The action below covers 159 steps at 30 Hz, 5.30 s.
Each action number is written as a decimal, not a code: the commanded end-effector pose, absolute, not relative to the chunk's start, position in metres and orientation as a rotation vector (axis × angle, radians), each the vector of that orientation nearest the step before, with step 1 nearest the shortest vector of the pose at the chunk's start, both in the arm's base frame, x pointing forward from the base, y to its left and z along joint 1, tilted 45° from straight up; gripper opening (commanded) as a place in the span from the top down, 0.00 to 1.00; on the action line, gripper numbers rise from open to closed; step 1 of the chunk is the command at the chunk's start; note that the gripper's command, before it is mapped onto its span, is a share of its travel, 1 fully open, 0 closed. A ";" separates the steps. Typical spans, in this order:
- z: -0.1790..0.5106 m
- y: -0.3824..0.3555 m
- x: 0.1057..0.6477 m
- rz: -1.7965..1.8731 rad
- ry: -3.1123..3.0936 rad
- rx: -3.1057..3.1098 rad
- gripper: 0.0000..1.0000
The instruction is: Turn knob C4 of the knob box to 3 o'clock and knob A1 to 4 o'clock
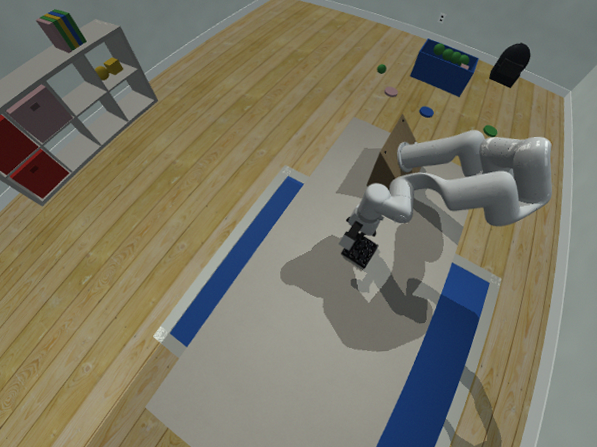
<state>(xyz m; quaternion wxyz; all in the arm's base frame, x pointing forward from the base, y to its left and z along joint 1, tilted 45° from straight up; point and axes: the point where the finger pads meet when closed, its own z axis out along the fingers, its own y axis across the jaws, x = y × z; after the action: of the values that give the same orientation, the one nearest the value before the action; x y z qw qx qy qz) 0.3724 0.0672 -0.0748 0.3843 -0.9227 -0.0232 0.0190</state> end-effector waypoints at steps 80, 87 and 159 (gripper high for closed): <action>-0.075 0.067 0.374 0.052 -0.040 -2.353 0.92; -0.075 0.067 0.374 0.073 0.009 -2.354 0.92; -0.075 0.067 0.374 0.697 1.542 -1.932 0.92</action>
<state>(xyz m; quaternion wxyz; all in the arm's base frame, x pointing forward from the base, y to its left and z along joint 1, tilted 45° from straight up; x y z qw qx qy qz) 0.3723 0.0676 -0.0752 0.2907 -0.7343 0.5588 0.2531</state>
